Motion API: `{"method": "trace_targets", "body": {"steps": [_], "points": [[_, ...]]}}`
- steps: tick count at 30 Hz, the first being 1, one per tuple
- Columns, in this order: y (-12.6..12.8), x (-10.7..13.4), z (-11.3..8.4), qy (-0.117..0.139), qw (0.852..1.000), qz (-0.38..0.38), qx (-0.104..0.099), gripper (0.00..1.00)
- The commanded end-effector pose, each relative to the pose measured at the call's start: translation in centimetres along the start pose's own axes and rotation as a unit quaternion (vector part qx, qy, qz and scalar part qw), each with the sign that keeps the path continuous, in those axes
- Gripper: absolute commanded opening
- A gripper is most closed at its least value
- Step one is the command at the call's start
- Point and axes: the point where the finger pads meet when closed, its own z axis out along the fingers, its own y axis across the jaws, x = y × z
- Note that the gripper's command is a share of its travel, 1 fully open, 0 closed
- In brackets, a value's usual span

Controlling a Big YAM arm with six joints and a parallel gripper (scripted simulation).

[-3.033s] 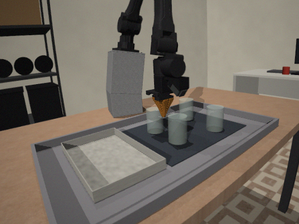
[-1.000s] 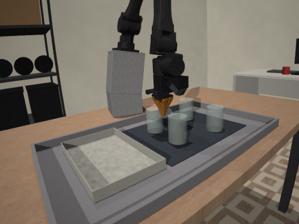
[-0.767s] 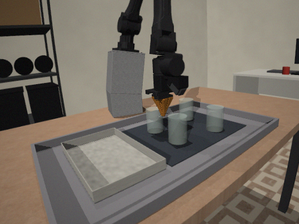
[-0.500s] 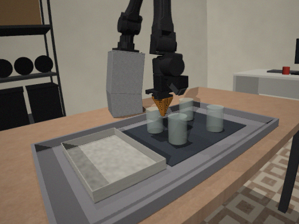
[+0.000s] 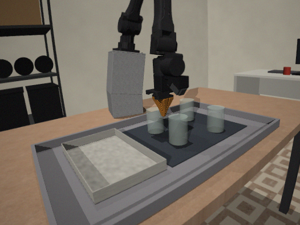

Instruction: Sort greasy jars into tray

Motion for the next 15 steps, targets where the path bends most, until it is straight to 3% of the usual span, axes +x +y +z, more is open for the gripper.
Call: {"method": "trace_targets", "body": {"steps": [1, 15], "points": [[-0.22, 0.41, -0.45, -0.001, 1.0, 0.001, -0.001, 0.0], [-0.22, 0.57, -0.45, -0.001, 1.0, 0.001, -0.001, 0.0]]}}
